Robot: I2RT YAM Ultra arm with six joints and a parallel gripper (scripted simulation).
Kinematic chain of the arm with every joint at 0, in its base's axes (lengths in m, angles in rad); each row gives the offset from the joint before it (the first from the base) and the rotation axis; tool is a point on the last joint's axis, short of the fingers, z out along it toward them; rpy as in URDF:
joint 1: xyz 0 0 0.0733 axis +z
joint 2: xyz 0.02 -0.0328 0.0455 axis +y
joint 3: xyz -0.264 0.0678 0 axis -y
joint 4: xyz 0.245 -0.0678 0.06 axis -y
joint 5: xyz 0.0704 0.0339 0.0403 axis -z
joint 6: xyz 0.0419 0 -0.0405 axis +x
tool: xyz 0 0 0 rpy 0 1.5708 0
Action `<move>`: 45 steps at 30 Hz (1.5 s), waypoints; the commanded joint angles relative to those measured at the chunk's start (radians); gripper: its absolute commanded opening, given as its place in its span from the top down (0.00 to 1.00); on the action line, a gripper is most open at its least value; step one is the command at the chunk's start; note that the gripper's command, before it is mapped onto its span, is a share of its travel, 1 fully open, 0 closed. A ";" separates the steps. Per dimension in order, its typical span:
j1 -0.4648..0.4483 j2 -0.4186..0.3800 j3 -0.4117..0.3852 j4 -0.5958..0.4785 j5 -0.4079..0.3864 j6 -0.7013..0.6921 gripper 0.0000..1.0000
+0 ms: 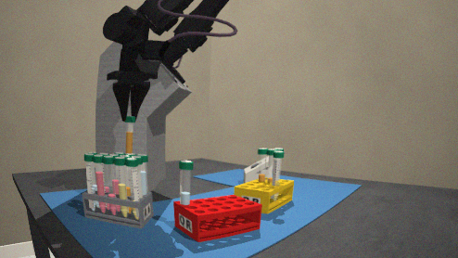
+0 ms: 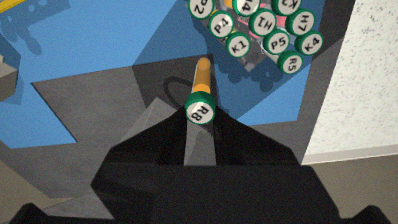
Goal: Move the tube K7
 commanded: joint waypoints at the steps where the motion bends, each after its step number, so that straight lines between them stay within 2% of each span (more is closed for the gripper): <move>1: -0.038 0.030 0.035 -0.018 0.004 -0.065 1.00; 17: -0.171 0.210 0.132 -0.070 0.035 -0.253 1.00; 45: -0.141 0.261 0.307 -0.172 0.011 -0.207 1.00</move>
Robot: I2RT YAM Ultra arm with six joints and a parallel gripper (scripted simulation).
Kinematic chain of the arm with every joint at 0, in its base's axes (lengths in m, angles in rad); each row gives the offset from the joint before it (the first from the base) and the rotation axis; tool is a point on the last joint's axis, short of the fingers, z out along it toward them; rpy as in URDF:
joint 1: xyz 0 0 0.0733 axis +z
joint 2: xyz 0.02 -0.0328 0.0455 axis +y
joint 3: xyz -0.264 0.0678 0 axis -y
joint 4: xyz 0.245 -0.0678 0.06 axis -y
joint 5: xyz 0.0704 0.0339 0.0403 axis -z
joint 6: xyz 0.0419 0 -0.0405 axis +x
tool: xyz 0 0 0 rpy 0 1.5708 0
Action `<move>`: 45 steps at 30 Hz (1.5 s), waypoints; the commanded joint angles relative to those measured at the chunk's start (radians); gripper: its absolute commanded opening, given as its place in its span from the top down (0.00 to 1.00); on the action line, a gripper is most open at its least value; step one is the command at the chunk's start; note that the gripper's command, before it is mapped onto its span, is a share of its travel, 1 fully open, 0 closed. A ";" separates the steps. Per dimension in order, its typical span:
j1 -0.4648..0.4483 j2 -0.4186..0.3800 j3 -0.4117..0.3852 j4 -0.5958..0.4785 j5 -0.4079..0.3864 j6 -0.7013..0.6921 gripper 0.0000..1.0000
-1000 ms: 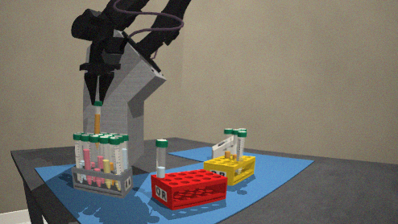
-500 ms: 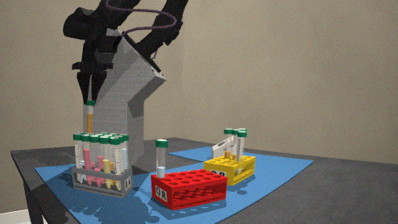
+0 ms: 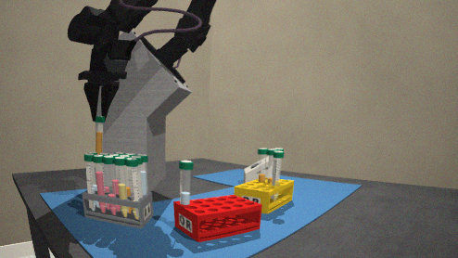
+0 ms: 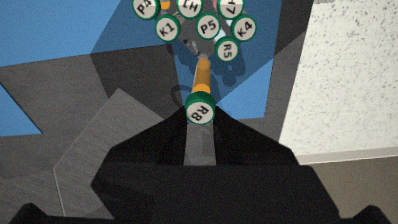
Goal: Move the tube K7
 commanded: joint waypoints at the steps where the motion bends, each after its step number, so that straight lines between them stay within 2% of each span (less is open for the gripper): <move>1: -0.012 0.015 0.048 -0.033 -0.017 0.017 1.00; 31: -0.005 0.004 0.046 -0.033 -0.009 0.010 1.00; 32: -0.013 0.001 0.065 -0.044 -0.018 0.020 1.00; 34: 0.000 -0.020 0.065 -0.045 -0.019 0.023 1.00; 45: 0.010 -0.026 0.065 -0.024 -0.022 0.036 1.00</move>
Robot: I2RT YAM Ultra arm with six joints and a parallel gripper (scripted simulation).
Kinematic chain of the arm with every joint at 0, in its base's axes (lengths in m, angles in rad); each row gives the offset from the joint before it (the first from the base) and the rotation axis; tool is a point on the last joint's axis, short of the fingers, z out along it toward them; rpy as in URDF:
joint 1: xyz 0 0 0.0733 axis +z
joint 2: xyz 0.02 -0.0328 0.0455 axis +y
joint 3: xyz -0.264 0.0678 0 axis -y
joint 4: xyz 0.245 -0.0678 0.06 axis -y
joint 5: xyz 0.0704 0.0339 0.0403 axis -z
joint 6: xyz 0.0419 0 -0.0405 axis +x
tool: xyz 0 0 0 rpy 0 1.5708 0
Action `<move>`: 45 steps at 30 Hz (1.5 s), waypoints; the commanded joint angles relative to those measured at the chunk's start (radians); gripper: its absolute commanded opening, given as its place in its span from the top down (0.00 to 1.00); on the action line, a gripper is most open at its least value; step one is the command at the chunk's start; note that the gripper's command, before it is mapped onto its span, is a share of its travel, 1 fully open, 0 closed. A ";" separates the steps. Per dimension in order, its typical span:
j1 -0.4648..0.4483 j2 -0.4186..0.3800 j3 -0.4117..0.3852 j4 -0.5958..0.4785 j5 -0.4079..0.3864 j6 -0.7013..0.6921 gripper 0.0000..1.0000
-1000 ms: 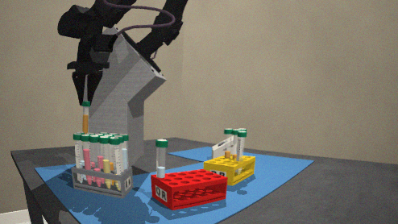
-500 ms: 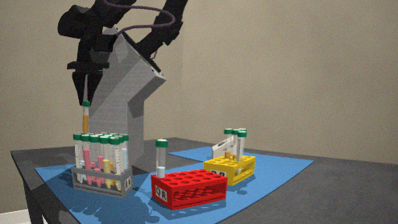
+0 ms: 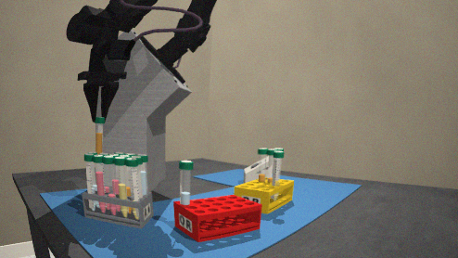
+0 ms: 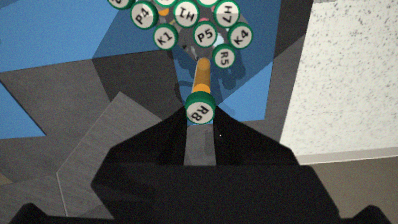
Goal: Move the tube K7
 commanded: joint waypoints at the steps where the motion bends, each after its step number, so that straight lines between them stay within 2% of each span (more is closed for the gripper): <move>1: -0.002 -0.034 0.027 0.015 -0.017 0.015 1.00; 14: -0.001 -0.020 0.016 0.033 -0.019 0.028 1.00; 18: 0.008 -0.006 -0.020 0.042 -0.019 0.032 1.00; 29: 0.012 0.016 -0.041 0.069 -0.020 0.039 1.00; 36: 0.014 0.011 0.003 0.077 -0.021 0.044 1.00; 45: 0.024 0.029 0.006 0.090 -0.022 0.055 1.00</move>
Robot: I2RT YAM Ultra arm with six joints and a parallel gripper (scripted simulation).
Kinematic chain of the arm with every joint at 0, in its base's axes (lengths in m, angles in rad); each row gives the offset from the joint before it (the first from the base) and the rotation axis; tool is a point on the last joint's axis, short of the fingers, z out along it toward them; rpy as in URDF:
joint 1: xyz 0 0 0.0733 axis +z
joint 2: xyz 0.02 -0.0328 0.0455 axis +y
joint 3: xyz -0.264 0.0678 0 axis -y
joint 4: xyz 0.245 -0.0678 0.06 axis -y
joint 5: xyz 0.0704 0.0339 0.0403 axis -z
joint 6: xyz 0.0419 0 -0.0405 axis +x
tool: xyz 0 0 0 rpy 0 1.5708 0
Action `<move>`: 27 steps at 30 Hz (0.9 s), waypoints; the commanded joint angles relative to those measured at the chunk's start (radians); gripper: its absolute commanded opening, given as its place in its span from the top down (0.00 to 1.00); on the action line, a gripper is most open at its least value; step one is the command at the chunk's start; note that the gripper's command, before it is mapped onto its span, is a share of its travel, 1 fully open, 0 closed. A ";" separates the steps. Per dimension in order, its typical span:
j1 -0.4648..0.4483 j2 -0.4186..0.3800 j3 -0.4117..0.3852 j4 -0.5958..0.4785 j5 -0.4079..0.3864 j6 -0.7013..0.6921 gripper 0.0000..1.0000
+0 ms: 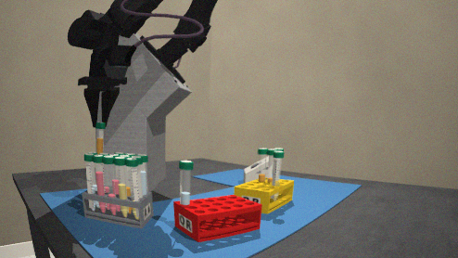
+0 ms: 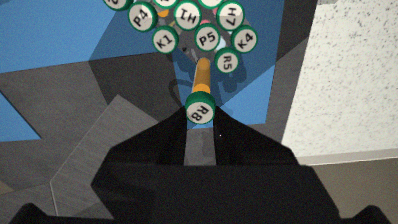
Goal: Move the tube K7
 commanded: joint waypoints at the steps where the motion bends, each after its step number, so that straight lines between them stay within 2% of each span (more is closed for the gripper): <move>1: -0.004 0.017 0.028 0.019 -0.016 0.016 1.00; 3: -0.004 0.017 0.028 0.019 -0.016 0.016 1.00; 4: -0.014 -0.008 0.029 0.020 -0.016 0.017 1.00; 10: 0.001 0.023 0.033 0.027 -0.017 0.026 1.00; 20: 0.006 0.030 0.037 0.037 -0.018 0.035 1.00; 21: 0.002 0.001 0.037 0.037 -0.019 0.036 1.00; 27: 0.011 0.037 0.044 0.044 -0.019 0.045 1.00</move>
